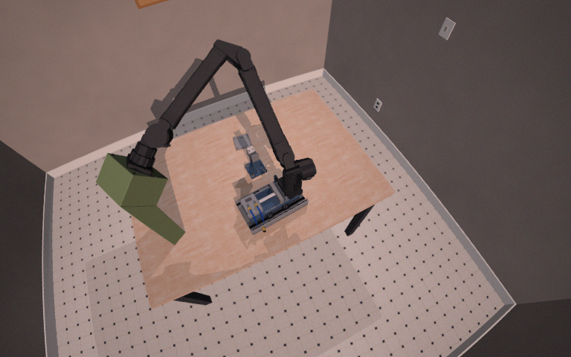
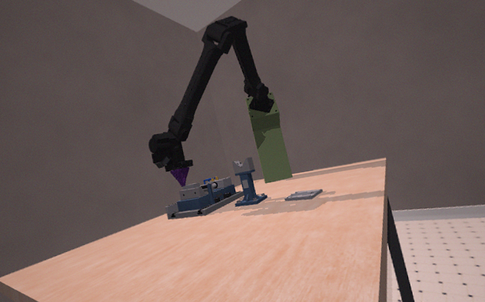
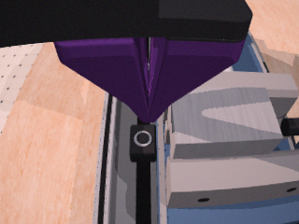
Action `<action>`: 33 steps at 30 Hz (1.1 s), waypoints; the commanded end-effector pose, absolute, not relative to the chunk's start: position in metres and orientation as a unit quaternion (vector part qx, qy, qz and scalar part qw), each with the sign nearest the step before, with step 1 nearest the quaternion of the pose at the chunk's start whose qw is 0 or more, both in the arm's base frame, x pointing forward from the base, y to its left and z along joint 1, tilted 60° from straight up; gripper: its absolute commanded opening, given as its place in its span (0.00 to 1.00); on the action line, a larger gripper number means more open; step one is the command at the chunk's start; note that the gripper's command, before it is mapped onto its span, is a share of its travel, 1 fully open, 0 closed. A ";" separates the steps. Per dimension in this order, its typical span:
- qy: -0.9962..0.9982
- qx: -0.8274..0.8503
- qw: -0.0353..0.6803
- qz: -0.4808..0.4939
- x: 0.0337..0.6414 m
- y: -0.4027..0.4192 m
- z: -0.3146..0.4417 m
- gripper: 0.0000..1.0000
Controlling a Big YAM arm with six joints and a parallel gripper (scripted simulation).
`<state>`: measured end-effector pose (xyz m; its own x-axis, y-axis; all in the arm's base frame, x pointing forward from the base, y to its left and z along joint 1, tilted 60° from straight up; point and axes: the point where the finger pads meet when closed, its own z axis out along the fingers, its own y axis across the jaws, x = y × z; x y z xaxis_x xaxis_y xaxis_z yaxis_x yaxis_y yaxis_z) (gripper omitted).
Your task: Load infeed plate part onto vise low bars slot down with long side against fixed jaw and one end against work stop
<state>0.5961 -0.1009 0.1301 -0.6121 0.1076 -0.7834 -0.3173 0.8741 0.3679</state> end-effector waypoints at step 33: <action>0.862 -0.067 0.437 0.248 0.605 -0.088 0.130 0.00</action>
<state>0.5964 -0.1009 0.1301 -0.6118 0.1080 -0.7836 -0.3170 0.8741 0.3679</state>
